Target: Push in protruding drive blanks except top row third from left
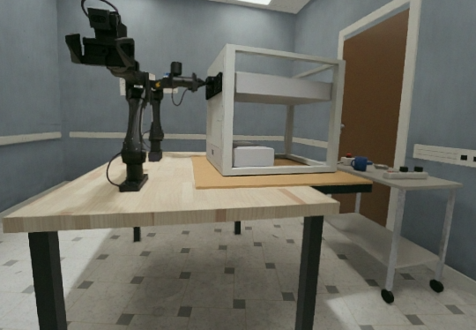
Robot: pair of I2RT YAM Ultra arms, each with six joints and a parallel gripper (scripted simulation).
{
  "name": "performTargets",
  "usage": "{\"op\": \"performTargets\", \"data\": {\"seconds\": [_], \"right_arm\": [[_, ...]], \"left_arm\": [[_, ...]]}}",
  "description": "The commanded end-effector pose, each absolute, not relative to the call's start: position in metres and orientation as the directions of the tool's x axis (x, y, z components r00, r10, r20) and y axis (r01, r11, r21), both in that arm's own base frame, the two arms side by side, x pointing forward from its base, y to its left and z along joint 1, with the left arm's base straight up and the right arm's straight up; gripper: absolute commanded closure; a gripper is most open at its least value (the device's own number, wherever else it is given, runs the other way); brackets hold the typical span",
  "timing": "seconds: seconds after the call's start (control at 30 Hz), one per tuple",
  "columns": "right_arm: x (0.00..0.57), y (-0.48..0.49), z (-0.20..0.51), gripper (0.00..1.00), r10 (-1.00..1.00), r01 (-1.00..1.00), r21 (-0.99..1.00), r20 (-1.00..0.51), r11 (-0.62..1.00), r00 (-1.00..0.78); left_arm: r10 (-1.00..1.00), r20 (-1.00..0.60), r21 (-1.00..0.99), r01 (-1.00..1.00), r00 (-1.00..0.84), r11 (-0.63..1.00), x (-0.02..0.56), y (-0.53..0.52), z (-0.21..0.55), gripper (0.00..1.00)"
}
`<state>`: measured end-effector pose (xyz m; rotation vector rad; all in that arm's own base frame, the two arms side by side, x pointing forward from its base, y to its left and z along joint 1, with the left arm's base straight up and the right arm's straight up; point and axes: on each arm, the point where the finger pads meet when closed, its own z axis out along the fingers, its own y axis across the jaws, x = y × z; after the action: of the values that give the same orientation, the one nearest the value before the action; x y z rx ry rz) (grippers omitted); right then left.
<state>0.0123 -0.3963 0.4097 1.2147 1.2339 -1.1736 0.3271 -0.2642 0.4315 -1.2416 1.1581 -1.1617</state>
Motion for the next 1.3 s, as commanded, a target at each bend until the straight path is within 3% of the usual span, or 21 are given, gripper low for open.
{"op": "performTargets", "data": {"seconds": [0.0,0.33,0.63,0.67,1.27], "right_arm": [[0.009,-0.398,0.416,0.0,0.0,1.0,0.0,-1.0,0.02,0.0],[0.009,-0.398,0.416,0.0,0.0,1.0,0.0,-1.0,0.02,0.0],[0.009,-0.398,0.416,0.0,0.0,1.0,0.0,-1.0,0.02,0.0],[0.009,-0.398,0.416,0.0,0.0,1.0,0.0,-1.0,0.02,0.0],[0.009,-0.398,0.416,0.0,0.0,1.0,0.0,-1.0,0.02,0.0]], "left_arm": [[-0.998,0.01,-1.0,0.005,0.069,-0.01,0.315,-0.257,0.44,1.0],[-0.998,-0.002,-1.0,0.0,0.069,0.002,0.239,-0.262,0.435,1.0],[-0.997,0.018,-1.0,0.003,0.069,-0.017,0.221,-0.262,0.441,1.0],[-0.997,0.018,-1.0,0.003,0.069,-0.017,0.221,-0.262,0.441,0.0],[-0.997,0.018,-1.0,0.003,0.077,-0.017,0.224,-0.26,0.441,0.0]]}}
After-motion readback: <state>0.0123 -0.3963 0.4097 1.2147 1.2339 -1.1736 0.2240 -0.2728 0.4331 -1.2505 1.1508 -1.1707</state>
